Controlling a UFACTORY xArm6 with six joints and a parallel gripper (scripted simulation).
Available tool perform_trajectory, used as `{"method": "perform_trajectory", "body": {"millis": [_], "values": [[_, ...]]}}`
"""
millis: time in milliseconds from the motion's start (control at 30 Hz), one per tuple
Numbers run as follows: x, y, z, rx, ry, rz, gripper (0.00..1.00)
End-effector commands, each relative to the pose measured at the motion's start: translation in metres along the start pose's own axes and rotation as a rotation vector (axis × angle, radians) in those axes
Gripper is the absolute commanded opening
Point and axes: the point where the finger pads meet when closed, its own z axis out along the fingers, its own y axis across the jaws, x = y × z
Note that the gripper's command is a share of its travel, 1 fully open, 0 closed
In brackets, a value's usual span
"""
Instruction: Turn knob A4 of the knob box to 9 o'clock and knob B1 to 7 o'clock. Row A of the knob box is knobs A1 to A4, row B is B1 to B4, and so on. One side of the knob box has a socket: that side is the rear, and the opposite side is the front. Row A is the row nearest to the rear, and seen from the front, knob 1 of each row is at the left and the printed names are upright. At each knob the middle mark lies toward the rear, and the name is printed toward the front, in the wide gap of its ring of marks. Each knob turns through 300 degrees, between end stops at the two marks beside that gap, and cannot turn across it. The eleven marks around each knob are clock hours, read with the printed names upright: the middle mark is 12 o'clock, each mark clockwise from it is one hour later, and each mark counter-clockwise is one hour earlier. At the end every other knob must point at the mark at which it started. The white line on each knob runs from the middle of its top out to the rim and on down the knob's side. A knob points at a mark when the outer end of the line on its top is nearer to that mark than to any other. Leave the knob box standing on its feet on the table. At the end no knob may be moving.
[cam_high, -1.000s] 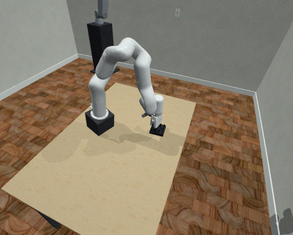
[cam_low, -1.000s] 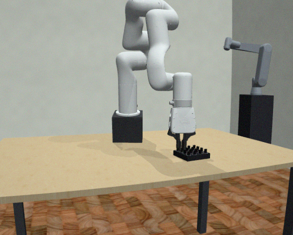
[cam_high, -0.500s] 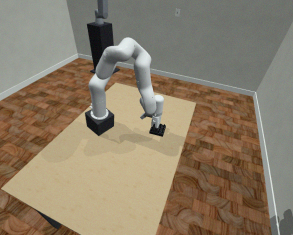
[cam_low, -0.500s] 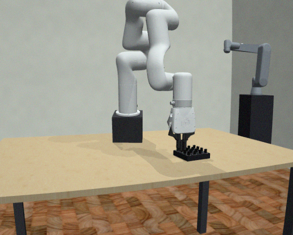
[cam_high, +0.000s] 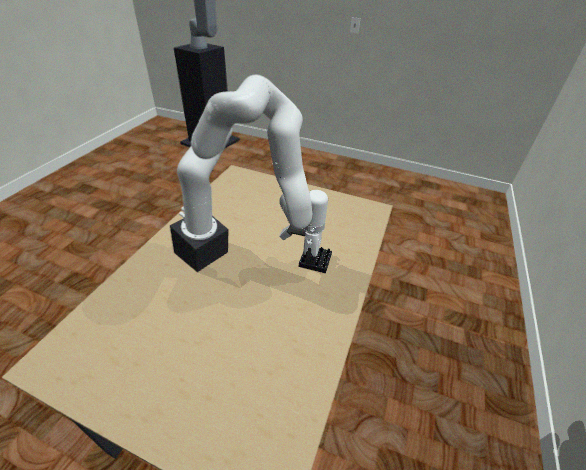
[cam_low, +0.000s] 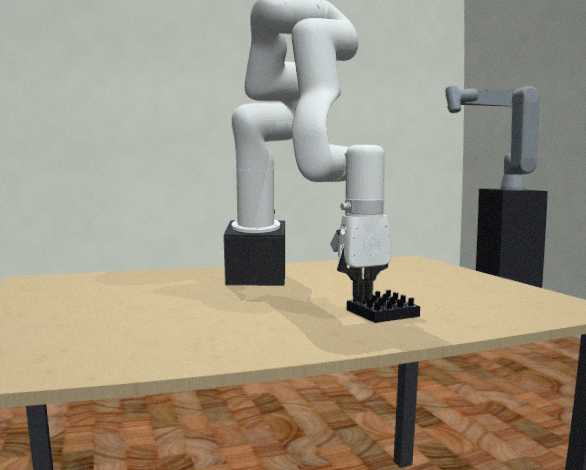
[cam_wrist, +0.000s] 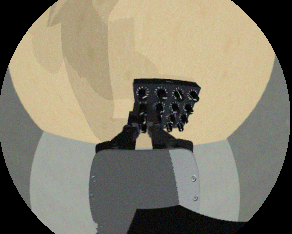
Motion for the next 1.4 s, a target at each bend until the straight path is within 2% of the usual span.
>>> {"method": "perform_trajectory", "body": {"millis": [0,533,567,1367], "values": [[-0.0013,0.0002,-0.0009,-0.001,-0.003,-0.005,0.08],[-0.0013,0.0002,-0.0009,-0.001,-0.003,-0.006,0.08],[-0.0013,0.0002,-0.0009,-0.001,-0.003,-0.006,0.19],[-0.0013,0.0002,-0.0013,-0.001,-0.003,-0.006,0.19]]}}
